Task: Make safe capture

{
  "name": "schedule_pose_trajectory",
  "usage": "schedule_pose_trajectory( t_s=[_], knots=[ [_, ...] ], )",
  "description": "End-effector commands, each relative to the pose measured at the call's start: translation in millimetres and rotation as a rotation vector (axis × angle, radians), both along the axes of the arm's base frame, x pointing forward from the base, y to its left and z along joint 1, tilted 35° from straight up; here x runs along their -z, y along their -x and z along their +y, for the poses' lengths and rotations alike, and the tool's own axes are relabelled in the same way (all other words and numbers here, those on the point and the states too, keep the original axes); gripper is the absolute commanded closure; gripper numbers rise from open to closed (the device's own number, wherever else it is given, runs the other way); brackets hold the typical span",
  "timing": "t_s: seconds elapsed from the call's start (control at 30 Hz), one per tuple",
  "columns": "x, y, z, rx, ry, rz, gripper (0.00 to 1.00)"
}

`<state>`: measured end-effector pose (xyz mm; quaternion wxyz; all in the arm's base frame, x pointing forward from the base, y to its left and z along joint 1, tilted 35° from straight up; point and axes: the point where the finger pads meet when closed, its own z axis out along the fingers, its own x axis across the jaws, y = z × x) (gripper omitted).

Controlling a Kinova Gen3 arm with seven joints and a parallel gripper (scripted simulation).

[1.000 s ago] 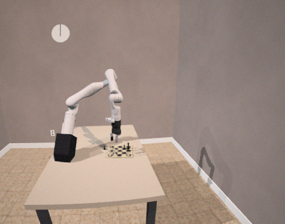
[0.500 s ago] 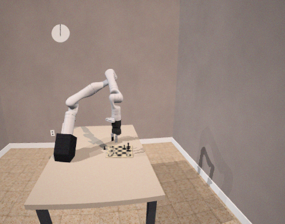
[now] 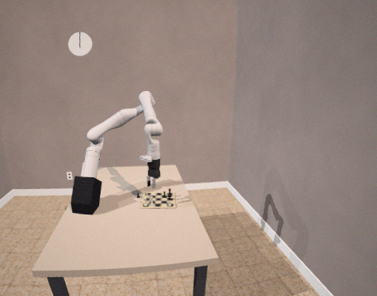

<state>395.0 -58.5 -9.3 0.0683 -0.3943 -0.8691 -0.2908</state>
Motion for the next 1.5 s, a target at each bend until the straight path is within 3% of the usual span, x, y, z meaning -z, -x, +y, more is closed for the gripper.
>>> schedule_pose_trajectory(
  t_s=[0.0,0.8,1.47],
  knots=[
    [-0.5,-0.4,-1,0.001,0.001,-0.001,0.21],
    [1.1,-0.6,0,0.001,0.001,-0.001,0.21],
    [18.6,-2.3,12,0.001,0.001,-0.001,0.21]
  ],
)
